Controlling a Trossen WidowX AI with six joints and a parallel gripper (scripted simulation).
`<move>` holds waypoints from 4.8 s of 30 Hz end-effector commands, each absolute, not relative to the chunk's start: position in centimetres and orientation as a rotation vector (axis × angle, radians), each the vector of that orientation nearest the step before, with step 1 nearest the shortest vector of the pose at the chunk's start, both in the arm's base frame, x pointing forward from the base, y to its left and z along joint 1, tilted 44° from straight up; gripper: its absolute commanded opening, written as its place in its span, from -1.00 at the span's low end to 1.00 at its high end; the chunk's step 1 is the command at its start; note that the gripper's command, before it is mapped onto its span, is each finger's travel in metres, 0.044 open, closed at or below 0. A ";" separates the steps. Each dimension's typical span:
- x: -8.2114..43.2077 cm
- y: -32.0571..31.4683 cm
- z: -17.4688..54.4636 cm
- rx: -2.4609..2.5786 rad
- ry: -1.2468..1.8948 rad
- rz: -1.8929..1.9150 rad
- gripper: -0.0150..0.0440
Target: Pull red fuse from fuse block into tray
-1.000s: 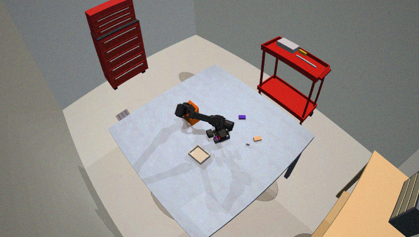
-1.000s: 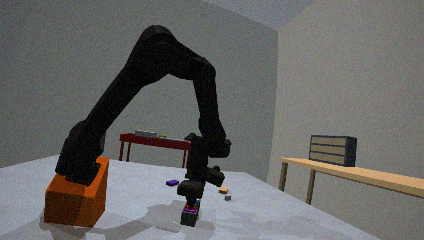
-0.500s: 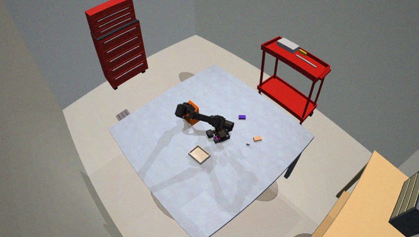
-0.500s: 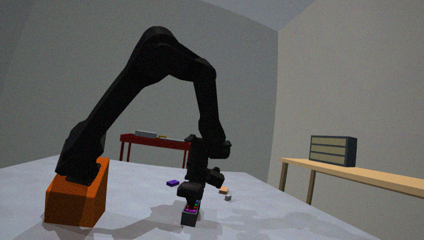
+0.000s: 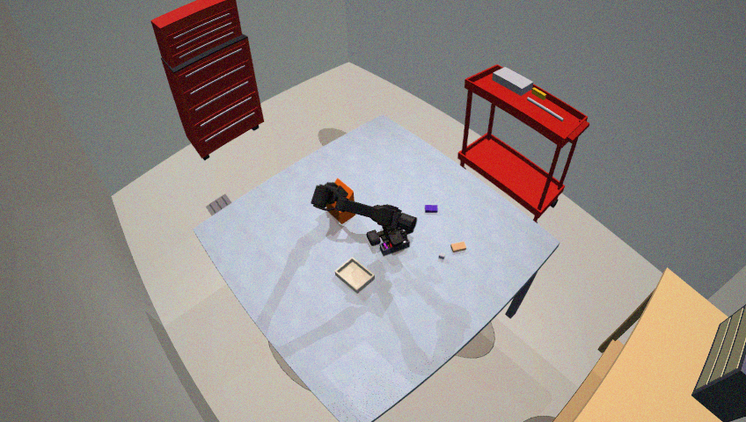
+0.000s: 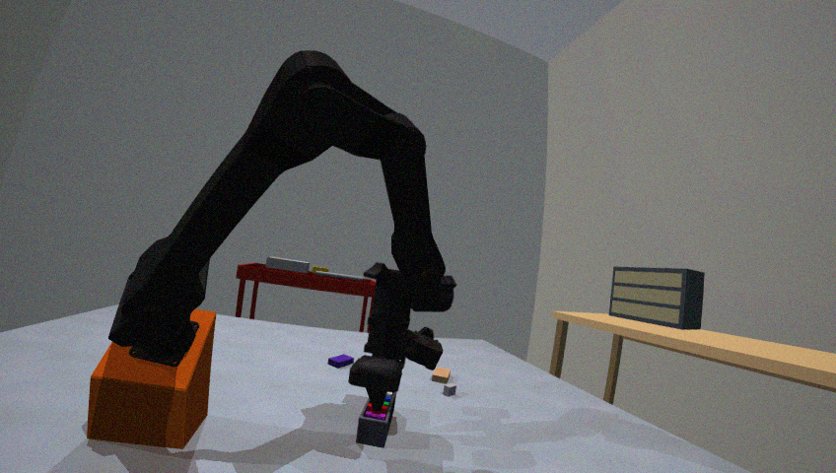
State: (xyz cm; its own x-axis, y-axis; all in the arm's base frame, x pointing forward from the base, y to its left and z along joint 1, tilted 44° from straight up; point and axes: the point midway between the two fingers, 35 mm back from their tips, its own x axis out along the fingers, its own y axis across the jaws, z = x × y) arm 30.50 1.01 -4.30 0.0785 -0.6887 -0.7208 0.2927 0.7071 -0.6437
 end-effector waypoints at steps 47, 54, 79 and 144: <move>30.4 2.8 -2.5 -0.372 1.296 -0.760 -0.49; 30.3 3.0 -2.3 -0.372 1.297 -0.760 -0.49; 30.1 4.5 -0.7 -0.373 1.297 -0.759 -0.49; 31.9 -12.2 11.3 -0.382 1.291 -0.768 -0.49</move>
State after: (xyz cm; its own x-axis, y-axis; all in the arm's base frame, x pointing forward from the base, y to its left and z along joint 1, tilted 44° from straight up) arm 32.02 -11.93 11.83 0.0841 -0.6980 -0.7111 0.3017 0.6980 -0.6494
